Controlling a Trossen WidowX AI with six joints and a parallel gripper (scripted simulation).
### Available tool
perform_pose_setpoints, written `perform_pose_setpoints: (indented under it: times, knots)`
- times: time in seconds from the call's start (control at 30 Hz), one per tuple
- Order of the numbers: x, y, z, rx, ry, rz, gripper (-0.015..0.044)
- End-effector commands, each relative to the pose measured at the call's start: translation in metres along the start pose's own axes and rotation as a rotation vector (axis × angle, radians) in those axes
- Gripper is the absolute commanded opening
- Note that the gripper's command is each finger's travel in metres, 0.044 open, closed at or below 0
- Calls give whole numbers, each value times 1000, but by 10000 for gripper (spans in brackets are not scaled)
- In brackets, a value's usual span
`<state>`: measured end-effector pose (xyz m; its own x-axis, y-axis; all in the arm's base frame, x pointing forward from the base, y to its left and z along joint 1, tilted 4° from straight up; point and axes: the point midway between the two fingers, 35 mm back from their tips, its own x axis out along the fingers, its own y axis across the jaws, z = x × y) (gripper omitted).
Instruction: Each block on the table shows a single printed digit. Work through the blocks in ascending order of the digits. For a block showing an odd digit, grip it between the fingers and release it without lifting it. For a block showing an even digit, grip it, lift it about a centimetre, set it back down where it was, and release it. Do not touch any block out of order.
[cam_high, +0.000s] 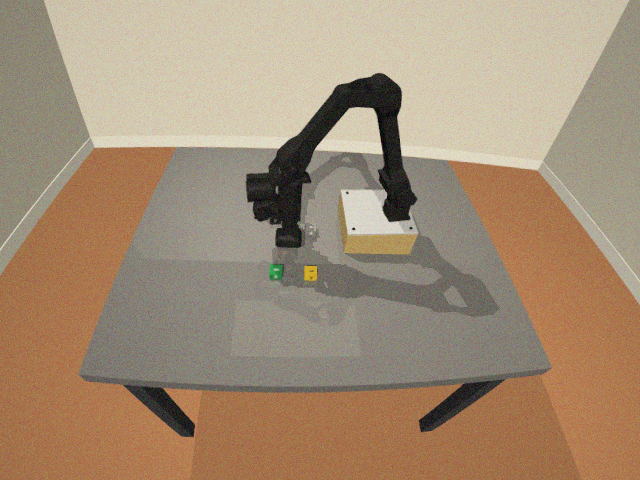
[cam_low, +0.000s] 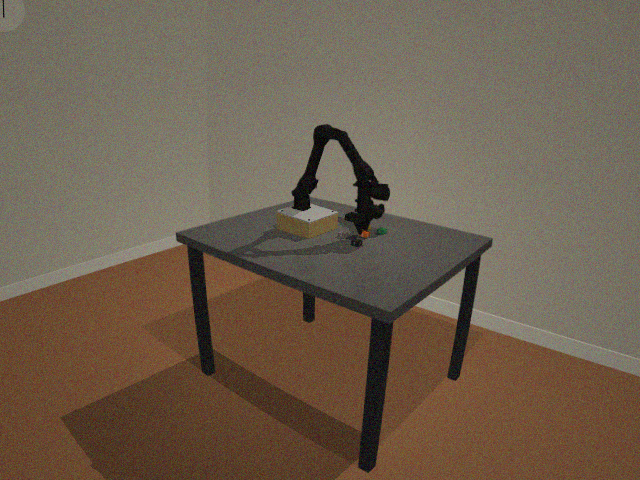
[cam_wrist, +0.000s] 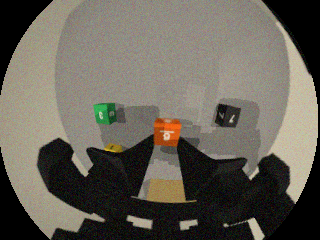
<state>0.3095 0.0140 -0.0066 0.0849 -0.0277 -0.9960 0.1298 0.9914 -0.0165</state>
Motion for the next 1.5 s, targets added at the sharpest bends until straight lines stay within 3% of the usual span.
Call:
perform_pose_setpoints:
  times: [0.0,1.23,1.47]
  knots:
    - [-6,0,1,-2,-6,-1,120]
    - [8,0,1,-2,-6,-1,120]
    - [8,0,1,-2,-6,-1,304]
